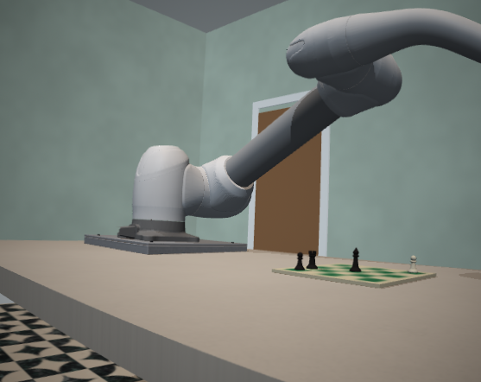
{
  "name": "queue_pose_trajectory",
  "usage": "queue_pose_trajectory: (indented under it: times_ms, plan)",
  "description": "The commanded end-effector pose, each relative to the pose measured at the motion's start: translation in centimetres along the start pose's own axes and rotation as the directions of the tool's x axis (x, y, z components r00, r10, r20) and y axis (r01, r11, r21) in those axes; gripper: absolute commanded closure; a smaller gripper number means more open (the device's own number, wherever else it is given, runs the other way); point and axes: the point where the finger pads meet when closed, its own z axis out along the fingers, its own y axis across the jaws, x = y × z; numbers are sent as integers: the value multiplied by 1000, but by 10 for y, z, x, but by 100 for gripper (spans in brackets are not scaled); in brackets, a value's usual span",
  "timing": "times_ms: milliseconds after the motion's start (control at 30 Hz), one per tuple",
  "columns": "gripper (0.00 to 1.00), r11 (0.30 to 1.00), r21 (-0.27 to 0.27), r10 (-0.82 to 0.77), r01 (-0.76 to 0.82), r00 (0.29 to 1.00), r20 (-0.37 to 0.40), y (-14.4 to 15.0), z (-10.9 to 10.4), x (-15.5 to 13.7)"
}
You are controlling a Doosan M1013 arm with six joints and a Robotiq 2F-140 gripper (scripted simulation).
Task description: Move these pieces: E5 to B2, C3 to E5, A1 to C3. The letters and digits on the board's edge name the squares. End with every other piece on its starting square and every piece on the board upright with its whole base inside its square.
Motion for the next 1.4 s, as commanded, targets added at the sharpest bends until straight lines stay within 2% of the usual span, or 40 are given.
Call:
queue_pose_trajectory:
  times_ms: [0,600,800,933,1033,1100,1167,1200,1233,1267,1300,1333,1367]
  plan:
    - [0,1000,0,0,0,1000,0,0,0,0]
    - [0,1000,0,0,0,1000,-1,0,0,0]
    - [0,1000,18,-10,11,1000,-27,-3,1,-5]
    - [0,998,55,-24,28,997,-79,-13,2,-17]
    - [0,993,105,-39,55,988,-150,-27,4,-35]
    - [0,993,105,-39,55,988,-150,-27,4,-35]
    - [0,985,149,-49,83,974,-219,-41,6,-52]
    - [0,985,149,-49,83,974,-219,-41,6,-52]
    - [0,979,176,-52,101,963,-264,-50,7,-63]
    - [0,979,176,-52,101,963,-264,-50,7,-63]
    - [0,972,203,-51,119,949,-312,-59,7,-75]
    - [0,972,203,-51,119,949,-312,-59,7,-75]
    - [0,962,233,-50,144,929,-366,-70,8,-89]
